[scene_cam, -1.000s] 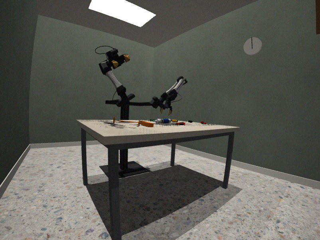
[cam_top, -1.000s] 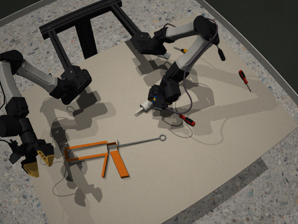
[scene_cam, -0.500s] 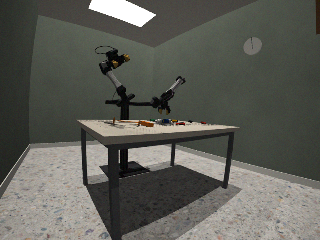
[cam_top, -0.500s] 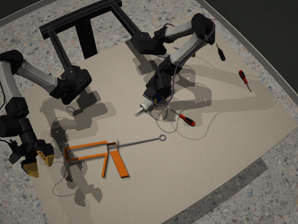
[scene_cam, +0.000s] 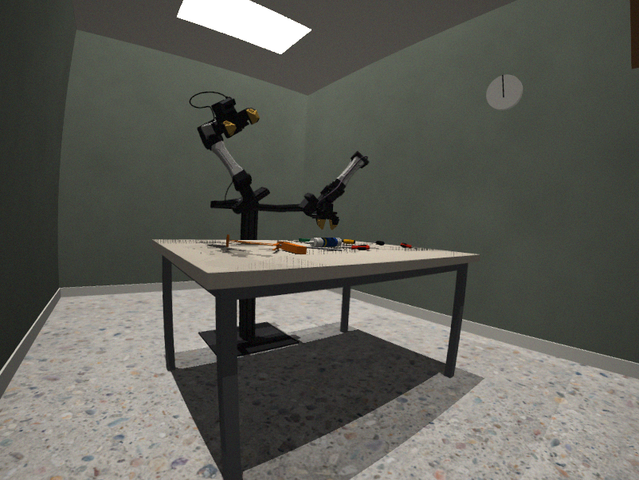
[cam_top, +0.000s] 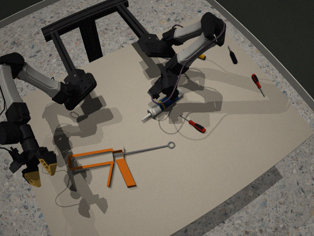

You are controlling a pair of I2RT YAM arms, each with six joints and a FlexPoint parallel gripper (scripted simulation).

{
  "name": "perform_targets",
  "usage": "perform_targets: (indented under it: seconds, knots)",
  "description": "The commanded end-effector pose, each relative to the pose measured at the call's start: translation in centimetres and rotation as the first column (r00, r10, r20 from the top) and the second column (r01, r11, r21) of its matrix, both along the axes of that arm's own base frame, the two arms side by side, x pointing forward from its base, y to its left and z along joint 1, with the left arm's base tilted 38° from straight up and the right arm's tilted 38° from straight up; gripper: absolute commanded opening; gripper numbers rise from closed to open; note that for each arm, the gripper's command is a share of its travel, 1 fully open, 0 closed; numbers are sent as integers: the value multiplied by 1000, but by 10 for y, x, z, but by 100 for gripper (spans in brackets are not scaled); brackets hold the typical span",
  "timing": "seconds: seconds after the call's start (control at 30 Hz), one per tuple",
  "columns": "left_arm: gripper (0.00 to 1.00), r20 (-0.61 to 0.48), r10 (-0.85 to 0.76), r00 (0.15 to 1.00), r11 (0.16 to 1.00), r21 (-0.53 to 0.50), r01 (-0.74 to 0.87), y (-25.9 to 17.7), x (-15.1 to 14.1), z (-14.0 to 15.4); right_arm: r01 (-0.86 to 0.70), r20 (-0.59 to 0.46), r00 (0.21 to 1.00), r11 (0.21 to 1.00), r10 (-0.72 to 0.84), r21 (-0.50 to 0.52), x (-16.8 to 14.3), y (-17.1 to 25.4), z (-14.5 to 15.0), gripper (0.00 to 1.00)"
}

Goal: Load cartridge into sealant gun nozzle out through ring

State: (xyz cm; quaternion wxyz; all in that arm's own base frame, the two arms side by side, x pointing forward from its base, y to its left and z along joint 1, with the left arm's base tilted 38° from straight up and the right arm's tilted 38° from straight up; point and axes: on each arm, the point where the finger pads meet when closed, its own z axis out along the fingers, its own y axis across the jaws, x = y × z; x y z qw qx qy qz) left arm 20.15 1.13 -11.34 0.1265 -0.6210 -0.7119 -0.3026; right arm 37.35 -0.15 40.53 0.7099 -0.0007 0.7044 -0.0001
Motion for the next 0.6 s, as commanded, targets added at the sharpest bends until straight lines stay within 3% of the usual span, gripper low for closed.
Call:
perform_targets:
  seconds: [0.0,0.57]
  knots:
    - [74,16,19,1000,999,-30,-18,-4,6,-5,12,-11,1000,1000,-12,6,1,-2,-3,91]
    - [74,-4,15,1000,1000,9,-15,14,3,-16,12,-11,1000,1000,-12,6,1,-2,-3,91]
